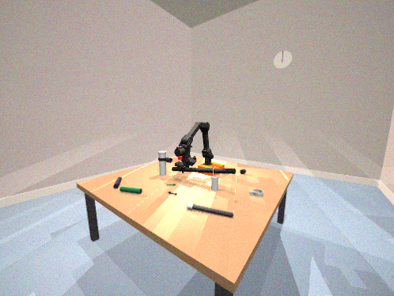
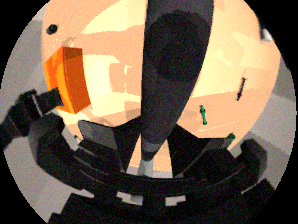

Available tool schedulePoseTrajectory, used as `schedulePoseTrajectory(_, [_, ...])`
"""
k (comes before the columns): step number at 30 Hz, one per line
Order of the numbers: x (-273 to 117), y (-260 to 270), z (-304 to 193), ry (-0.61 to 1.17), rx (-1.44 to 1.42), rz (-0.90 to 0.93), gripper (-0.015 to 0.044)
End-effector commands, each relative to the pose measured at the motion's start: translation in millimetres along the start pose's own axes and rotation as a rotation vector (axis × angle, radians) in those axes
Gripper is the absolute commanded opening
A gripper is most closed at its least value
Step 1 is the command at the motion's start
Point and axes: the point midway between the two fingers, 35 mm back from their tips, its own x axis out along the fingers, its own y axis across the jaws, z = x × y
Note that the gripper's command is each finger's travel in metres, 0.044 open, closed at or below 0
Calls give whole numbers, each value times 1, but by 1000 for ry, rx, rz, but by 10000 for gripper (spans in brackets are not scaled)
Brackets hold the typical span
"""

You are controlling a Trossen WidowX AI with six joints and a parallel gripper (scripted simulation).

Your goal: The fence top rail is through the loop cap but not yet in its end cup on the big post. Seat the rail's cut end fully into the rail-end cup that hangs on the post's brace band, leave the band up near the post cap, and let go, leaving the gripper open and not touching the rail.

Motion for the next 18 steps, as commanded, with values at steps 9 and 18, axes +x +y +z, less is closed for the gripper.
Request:
schedulePoseTrajectory(9, [-48, -1, -10, 143, 6, -35, 0])
schedulePoseTrajectory(18, [-41, 1, -7, 127, 4, -19, 0])
